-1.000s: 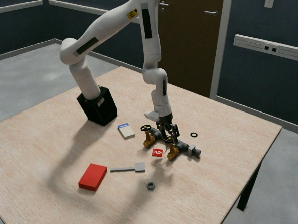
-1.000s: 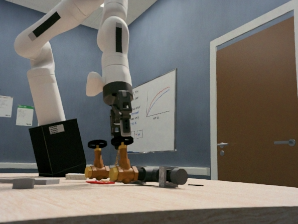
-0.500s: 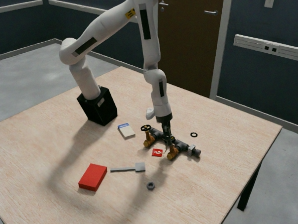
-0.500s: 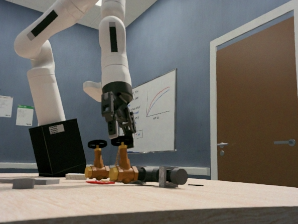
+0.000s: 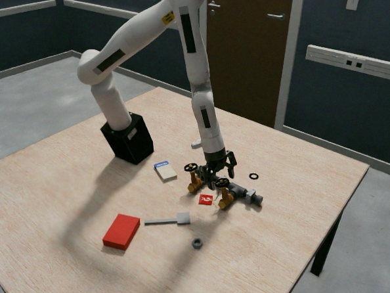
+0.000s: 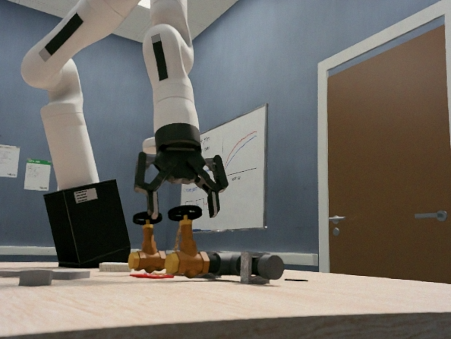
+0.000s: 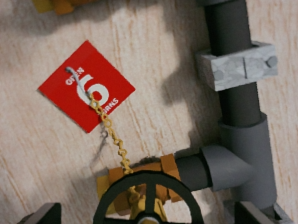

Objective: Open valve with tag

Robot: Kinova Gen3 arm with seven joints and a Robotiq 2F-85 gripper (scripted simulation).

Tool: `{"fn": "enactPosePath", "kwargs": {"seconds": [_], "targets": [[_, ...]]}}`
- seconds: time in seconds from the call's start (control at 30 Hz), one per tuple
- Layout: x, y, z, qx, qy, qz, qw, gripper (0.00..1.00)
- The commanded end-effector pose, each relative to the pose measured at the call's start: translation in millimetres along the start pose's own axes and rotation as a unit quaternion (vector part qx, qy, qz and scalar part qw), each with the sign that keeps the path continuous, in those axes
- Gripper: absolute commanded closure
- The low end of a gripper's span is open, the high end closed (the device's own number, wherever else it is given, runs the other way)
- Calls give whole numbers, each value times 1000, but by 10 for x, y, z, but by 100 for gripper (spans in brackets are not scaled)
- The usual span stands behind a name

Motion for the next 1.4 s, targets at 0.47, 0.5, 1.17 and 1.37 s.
{"fn": "enactPosePath", "kwargs": {"seconds": [0.47, 0.5, 1.17, 1.37], "targets": [[9, 6, -5, -5, -3, 457, 890, 0], [9, 6, -5, -5, -3, 474, 880, 0], [9, 6, -5, -5, -2, 587, 810, 0], [9, 6, -5, -5, -2, 587, 810, 41]]}}
Point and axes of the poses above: the point where the finger pads meet when closed, its own z axis out along the fingers, its own x axis across the jaws, y = z × x, the point moved 6 cm from there along -z, back along the fingers, and after that the axes turned 12 degrees about -z, right-handed, at the moved point
